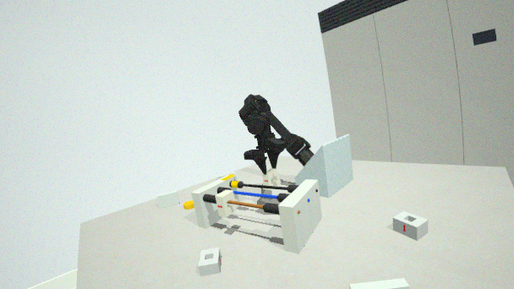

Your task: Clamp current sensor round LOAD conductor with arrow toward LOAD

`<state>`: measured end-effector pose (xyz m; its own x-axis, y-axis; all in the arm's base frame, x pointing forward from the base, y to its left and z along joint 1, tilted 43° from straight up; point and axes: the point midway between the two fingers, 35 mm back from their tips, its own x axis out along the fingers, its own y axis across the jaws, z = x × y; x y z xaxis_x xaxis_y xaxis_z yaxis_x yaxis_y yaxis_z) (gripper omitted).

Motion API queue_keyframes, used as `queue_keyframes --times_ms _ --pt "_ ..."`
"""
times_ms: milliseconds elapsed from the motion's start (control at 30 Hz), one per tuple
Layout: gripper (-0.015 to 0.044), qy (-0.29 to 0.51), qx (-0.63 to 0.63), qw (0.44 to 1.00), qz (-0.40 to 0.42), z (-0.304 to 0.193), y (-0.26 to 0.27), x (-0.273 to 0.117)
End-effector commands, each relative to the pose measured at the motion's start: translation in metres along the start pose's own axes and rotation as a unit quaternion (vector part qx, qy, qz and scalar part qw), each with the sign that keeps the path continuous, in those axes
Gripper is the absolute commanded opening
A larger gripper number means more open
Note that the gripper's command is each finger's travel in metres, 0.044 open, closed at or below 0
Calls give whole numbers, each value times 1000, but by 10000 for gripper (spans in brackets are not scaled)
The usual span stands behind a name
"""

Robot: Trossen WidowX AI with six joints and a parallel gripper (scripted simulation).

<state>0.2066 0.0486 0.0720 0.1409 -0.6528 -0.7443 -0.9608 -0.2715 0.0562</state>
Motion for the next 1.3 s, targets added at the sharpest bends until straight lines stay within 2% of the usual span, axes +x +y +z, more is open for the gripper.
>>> queue_keyframes --times_ms 0,267,433,833,1267 --pt "0 0 0 1000 1 1 -1 -19" --pt "0 5 1 1000 2 0 -2 -54" --pt "0 6 19 1000 2 0 -3 -56" --pt "0 5 222 975 1 1 -12 -56" --pt "0 5 443 897 -1 3 -22 -55"
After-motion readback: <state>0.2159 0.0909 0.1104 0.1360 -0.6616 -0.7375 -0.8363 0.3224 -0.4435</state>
